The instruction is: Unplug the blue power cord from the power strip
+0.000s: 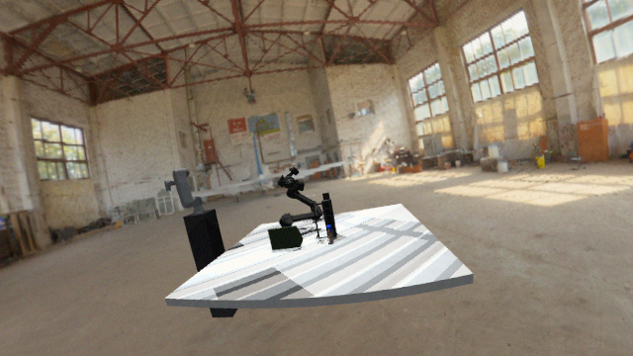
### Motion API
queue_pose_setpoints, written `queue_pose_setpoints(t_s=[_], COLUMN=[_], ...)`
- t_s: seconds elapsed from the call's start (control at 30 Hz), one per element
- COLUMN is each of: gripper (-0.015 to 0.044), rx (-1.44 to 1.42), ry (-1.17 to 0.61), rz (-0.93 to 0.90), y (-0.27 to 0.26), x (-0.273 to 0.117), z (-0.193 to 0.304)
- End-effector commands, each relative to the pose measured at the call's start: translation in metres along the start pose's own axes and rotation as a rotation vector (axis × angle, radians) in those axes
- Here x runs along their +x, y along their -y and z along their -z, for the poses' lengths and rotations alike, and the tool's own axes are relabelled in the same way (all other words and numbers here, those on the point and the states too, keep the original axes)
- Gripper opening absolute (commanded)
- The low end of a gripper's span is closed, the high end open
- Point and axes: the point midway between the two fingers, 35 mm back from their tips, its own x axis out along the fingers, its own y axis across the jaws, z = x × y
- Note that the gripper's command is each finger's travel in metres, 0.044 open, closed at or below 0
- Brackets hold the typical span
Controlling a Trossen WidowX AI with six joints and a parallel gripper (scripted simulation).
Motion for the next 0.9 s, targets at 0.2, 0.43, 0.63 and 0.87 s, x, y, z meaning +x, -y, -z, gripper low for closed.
queue_pose_setpoints(t_s=[0.2, 0.43, 0.63, 0.87], gripper=[0.0216, 0.0160, 0.0160, 0.0160], rx=[0.056, 0.135, 0.210, 0.332], ry=[-0.306, -0.671, -0.971, -1.344], rz=[0.064, 0.104, 0.106, 0.096], y=[0.024, 0.031, 0.018, -0.019], x=[0.004, -0.026, -0.073, -0.155], z=[0.087, 0.189, 0.263, 0.328])
